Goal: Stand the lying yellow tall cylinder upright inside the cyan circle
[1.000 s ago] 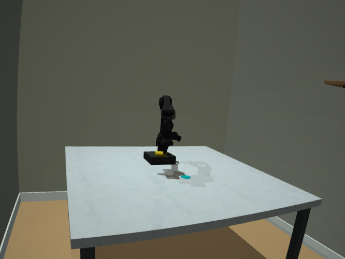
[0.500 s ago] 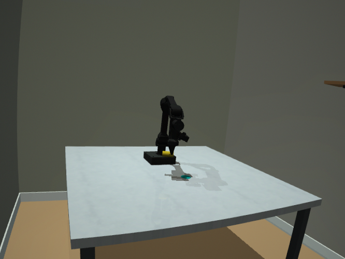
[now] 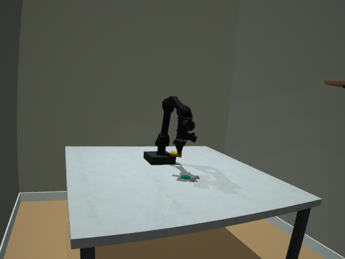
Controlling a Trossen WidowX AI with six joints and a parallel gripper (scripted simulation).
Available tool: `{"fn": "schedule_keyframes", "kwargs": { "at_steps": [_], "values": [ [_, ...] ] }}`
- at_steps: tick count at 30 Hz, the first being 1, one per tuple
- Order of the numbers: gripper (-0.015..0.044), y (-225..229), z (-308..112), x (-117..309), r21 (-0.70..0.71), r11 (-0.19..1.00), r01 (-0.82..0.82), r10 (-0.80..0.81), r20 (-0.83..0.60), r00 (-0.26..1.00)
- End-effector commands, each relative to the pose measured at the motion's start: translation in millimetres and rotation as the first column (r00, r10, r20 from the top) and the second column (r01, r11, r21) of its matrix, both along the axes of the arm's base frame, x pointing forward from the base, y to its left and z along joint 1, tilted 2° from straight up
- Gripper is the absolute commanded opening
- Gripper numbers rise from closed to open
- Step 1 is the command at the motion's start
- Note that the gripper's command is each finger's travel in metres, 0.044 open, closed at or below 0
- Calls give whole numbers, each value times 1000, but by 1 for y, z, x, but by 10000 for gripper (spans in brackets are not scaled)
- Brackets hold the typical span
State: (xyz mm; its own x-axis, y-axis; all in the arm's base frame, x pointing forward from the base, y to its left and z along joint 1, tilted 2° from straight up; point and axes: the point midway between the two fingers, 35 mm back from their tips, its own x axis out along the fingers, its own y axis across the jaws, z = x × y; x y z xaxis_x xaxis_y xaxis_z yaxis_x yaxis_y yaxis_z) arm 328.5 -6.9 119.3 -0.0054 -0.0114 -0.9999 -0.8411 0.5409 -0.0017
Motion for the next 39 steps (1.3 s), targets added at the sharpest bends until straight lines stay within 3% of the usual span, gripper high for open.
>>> {"fn": "schedule_keyframes", "kwargs": {
  "at_steps": [1, 13, 39],
  "values": [
    [105, 14, 1, 4, 4, 999, 53, -53, -4, 999],
    [105, 50, 3, 12, 5, 982, 188, -188, -4, 982],
    [105, 52, -17, 31, 152, 954, 259, -272, 71, 960]
  ]
}}
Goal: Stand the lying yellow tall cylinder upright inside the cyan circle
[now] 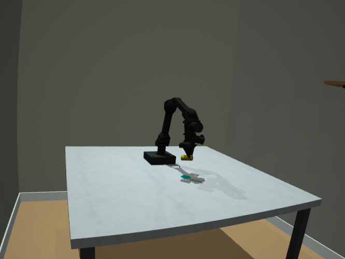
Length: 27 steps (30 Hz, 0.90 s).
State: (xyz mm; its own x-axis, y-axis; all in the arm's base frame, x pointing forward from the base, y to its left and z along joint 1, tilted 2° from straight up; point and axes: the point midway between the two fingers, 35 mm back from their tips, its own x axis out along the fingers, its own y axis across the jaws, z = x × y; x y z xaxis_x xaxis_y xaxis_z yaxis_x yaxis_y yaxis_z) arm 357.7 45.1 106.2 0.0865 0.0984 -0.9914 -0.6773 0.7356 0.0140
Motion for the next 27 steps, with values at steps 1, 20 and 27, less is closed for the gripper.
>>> {"fn": "schedule_keyframes", "kwargs": {
  "at_steps": [1, 20, 27],
  "values": [
    [105, 0, -4, 3, 27, 999, 18, -18, 18, 1000],
    [105, 0, -17, 17, 135, 989, 66, -81, 104, 991],
    [105, -1, -20, 22, 175, 981, 79, -103, 135, 986]
  ]
}}
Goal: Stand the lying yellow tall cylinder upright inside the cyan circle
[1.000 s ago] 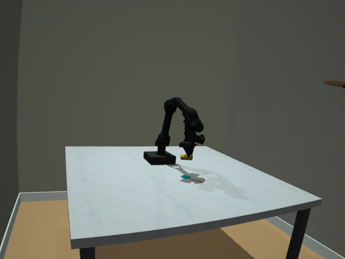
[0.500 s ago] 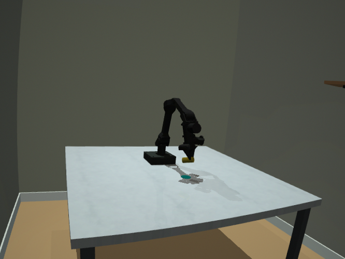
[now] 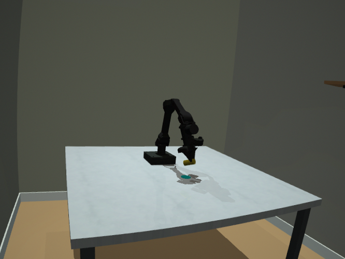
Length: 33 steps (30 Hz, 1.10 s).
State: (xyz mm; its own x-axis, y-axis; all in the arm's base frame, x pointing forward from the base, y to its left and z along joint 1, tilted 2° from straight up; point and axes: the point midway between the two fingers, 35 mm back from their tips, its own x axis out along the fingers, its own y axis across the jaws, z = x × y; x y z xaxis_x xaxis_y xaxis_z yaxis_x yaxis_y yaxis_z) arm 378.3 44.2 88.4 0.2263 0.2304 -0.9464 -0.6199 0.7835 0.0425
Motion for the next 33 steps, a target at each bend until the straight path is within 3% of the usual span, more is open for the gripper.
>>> {"fn": "schedule_keyframes", "kwargs": {
  "at_steps": [1, 33],
  "values": [
    [105, 0, -3, 2, 27, 1000, 14, -14, 18, 1000],
    [105, -5, -13, 19, 197, 979, 58, -91, 167, 982]
  ]
}}
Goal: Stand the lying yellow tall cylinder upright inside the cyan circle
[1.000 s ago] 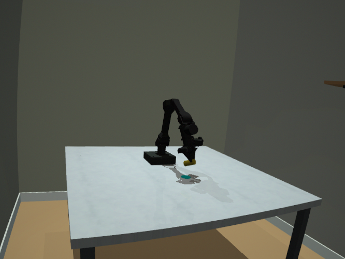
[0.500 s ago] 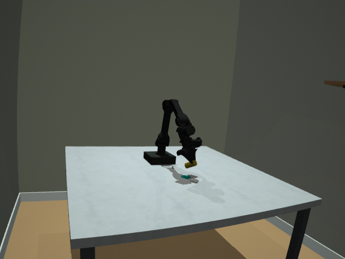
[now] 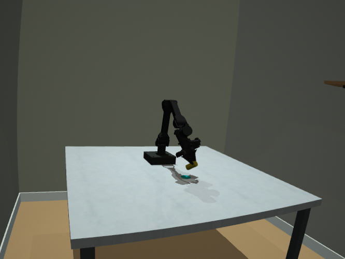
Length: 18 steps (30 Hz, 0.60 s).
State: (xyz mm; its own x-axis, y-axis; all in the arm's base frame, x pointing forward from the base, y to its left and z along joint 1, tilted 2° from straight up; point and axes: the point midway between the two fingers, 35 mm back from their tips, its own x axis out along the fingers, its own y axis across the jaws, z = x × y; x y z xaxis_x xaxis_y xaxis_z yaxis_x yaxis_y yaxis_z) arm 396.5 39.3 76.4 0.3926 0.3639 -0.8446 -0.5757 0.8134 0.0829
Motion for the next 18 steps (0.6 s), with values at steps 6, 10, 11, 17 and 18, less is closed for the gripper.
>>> {"fn": "schedule_keyframes", "kwargs": {
  "at_steps": [6, 10, 11, 17, 18],
  "values": [
    [105, -2, -2, 3, 50, 999, 14, -16, 43, 999],
    [105, -3, -3, 4, 70, 997, 18, -22, 63, 998],
    [105, -3, -3, 4, 75, 997, 19, -24, 68, 997],
    [105, -4, -3, 5, 103, 994, 22, -32, 97, 995],
    [105, -4, -3, 6, 108, 994, 22, -33, 102, 994]
  ]
}}
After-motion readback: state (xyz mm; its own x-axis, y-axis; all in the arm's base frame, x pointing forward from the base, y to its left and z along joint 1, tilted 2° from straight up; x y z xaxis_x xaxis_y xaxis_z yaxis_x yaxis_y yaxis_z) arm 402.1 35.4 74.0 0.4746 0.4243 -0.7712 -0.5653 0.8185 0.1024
